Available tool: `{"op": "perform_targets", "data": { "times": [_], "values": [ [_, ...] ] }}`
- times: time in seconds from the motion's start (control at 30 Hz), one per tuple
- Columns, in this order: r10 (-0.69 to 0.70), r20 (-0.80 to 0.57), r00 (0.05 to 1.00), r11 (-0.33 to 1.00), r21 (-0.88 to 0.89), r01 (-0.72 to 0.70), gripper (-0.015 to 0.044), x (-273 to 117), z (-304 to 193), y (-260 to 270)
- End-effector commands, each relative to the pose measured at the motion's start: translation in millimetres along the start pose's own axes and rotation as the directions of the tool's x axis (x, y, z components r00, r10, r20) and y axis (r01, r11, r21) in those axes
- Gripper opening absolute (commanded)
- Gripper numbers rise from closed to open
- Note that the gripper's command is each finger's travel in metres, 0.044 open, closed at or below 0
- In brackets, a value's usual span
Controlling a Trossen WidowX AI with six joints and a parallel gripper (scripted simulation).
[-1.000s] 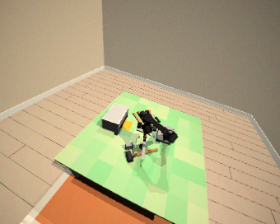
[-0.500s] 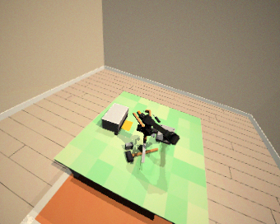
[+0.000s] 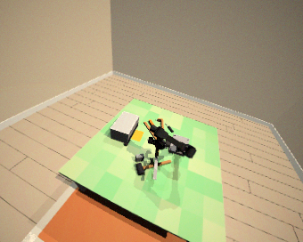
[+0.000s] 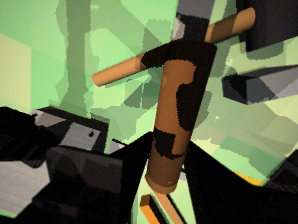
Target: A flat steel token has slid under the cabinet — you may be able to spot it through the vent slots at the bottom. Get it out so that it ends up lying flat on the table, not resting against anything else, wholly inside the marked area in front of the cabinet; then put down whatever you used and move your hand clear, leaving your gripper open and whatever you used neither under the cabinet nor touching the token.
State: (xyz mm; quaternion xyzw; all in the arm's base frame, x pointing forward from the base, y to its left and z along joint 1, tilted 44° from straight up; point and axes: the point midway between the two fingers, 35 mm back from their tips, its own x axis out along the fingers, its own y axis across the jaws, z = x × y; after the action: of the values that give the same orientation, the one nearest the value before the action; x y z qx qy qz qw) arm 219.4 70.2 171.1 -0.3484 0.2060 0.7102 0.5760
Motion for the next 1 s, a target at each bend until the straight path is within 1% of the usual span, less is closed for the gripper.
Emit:
{"op": "perform_targets", "data": {
  "times": [0.0,0.13,0.97],
  "values": [
    [-0.014,0.01,1.0,1.0,0.003,0.014,0.0,-2.6,9.1,-1.4],
    [-0.014,0.01,1.0,1.0,0.01,0.014,0.0,-2.7,9.9,-1.1],
    [-0.014,0.01,1.0,0.977,0.214,0.012,0.0,-2.6,6.8,0.2]
  ]
}}
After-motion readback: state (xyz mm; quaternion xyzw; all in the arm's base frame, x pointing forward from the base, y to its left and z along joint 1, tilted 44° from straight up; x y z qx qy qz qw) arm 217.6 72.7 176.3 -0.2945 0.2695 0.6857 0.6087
